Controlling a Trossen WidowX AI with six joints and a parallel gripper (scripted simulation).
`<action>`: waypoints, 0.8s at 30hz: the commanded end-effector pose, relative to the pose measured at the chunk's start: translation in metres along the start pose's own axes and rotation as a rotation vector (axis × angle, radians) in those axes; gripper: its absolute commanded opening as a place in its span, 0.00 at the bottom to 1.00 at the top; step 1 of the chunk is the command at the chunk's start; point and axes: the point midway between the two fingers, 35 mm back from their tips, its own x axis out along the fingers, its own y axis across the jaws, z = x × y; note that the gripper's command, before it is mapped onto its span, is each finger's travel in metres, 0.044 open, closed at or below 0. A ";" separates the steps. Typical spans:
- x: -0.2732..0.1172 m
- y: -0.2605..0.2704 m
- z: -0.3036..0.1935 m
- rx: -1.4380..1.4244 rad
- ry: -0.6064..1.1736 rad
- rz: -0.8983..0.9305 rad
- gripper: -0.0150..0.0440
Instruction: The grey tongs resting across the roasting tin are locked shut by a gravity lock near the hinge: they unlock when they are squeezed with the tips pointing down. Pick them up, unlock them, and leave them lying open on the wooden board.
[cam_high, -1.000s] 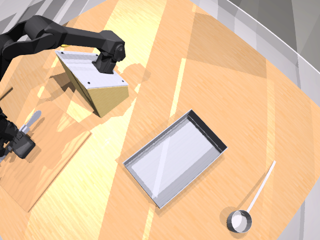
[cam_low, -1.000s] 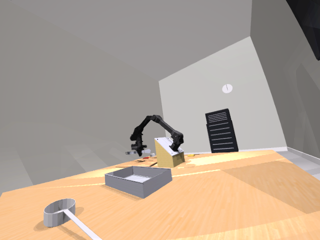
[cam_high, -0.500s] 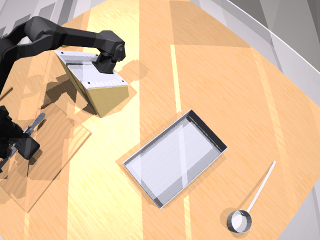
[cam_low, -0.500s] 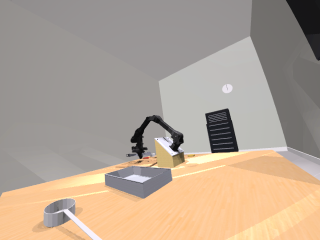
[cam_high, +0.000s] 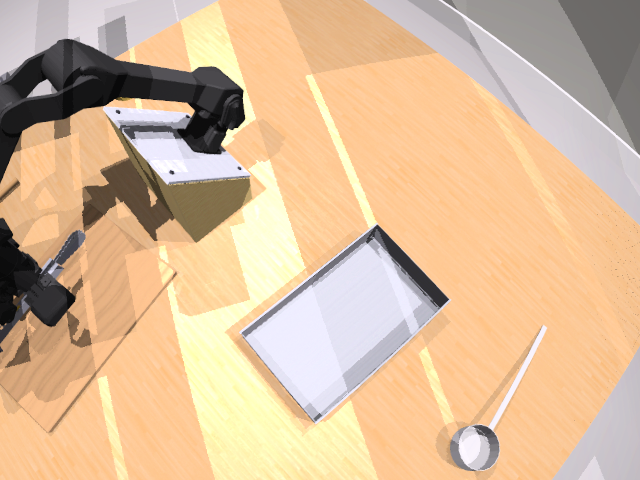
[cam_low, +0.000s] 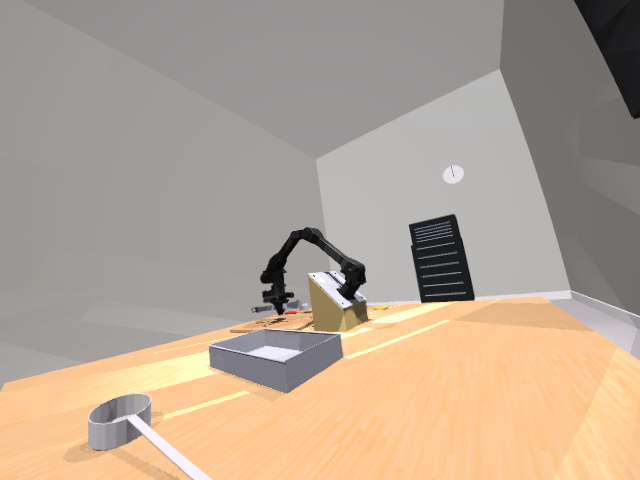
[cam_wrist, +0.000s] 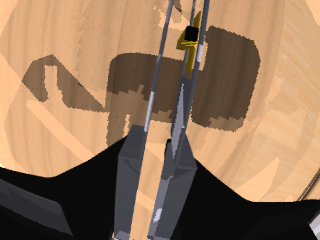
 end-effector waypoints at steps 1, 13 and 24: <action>0.000 0.000 0.000 0.000 0.000 0.000 0.53; 0.000 0.000 0.000 0.000 0.000 0.000 1.00; -0.067 0.073 0.018 -0.019 -0.008 -0.007 1.00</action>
